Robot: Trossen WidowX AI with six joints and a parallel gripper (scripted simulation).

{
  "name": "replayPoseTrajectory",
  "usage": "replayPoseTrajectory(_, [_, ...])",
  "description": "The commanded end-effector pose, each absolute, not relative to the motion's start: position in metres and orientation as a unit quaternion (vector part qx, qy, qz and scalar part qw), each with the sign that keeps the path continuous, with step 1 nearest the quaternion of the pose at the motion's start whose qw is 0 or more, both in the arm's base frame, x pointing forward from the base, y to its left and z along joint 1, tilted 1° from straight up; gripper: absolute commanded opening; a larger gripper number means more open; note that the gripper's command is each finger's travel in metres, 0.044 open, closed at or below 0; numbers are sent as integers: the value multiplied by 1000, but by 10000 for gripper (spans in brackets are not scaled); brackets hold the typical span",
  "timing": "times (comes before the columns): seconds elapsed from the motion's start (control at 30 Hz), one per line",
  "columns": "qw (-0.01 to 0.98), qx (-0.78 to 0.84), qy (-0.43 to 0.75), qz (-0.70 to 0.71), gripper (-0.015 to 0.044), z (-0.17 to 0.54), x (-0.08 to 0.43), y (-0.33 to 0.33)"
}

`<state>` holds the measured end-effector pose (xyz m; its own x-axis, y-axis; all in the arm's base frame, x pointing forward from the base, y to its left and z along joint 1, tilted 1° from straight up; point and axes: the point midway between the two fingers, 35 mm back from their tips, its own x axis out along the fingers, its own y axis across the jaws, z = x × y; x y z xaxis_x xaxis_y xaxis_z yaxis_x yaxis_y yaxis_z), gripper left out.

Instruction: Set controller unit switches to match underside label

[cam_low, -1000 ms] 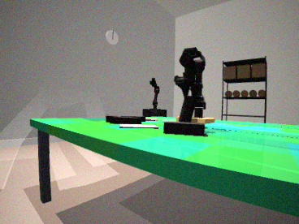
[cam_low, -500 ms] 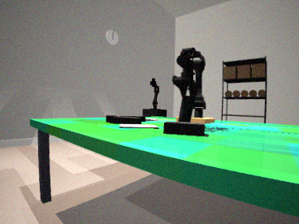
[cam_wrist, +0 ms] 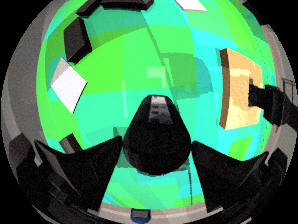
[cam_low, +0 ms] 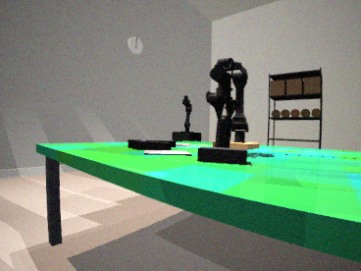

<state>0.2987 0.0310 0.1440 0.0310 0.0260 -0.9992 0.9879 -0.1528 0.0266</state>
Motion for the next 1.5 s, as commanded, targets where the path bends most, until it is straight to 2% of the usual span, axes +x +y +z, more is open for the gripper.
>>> replayPoseTrajectory(0.0, [463, 547, 458, -526, 337, 142, 297, 25])
replayPoseTrajectory(1.47, [463, 546, 457, -528, 338, 136, 292, -11])
